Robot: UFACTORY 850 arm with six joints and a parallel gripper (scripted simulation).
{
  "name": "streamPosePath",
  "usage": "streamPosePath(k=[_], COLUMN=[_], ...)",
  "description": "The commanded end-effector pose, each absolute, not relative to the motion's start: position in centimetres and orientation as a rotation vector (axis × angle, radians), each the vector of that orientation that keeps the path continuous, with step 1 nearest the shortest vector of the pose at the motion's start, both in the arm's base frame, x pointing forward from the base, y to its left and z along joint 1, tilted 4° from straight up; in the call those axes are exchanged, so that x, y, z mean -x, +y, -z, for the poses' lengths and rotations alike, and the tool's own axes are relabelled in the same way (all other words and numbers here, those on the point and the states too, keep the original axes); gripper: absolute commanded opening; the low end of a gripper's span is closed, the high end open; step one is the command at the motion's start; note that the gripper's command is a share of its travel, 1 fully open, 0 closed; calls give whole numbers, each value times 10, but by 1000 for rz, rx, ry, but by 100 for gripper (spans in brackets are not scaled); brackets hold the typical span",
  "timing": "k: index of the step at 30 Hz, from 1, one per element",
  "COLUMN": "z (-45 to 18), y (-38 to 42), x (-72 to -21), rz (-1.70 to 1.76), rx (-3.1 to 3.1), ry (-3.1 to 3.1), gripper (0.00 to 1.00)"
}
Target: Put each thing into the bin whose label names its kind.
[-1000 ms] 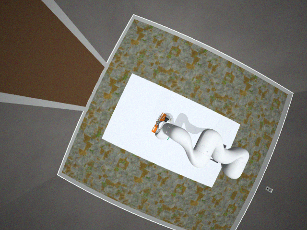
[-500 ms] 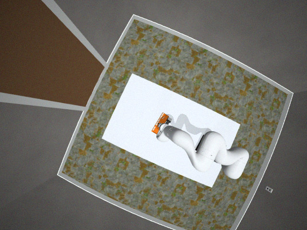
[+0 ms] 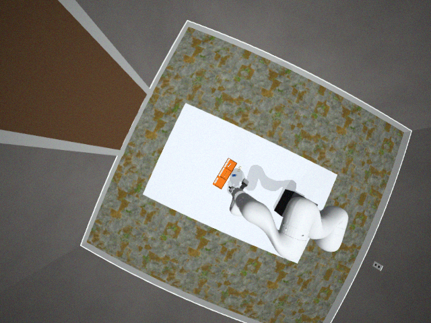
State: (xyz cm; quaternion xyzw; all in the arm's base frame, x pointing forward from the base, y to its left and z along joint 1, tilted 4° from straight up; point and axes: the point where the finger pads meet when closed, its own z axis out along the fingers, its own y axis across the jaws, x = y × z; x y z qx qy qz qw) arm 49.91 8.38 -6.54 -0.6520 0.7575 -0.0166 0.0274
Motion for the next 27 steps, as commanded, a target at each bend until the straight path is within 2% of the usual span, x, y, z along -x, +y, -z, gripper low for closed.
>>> streamPosePath(k=[1, 7, 27], z=[65, 67, 66], y=[96, 120, 118], x=[-486, -453, -456], rz=[75, 74, 74], rx=[2012, 2012, 2012], ry=[2343, 2343, 2343], gripper=[23, 23, 23])
